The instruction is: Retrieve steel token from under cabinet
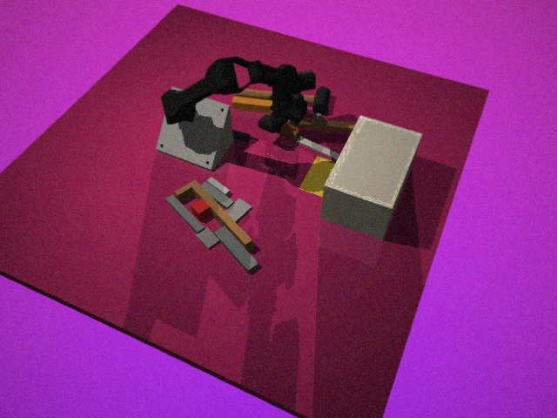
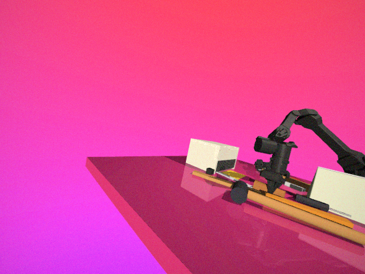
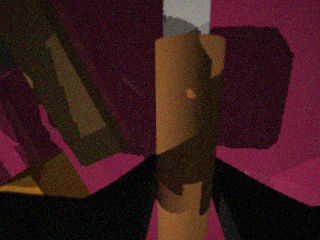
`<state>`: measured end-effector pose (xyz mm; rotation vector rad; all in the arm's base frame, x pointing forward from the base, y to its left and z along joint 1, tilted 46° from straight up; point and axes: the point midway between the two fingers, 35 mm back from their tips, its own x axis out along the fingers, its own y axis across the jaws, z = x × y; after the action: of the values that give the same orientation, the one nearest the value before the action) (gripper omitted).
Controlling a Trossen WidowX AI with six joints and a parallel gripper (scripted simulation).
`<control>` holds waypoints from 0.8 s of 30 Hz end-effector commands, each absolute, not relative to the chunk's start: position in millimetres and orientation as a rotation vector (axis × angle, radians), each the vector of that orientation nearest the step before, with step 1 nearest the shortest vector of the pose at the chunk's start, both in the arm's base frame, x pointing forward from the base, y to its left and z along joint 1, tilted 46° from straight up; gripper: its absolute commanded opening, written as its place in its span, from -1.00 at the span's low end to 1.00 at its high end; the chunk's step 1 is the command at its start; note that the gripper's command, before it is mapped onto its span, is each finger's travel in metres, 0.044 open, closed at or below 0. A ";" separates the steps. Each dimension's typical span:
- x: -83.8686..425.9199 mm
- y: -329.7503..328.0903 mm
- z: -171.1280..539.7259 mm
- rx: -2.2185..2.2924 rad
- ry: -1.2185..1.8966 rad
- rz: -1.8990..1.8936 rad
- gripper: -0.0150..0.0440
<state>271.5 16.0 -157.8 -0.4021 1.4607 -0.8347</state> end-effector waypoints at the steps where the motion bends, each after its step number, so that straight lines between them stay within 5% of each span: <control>1: 279.4 14.9 -157.6 -0.400 1.462 -0.831 -0.49; 24: 309.6 7.2 -153.8 -0.403 1.463 -0.830 -0.49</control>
<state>303.6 7.9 -153.7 -0.4054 1.4619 -0.8327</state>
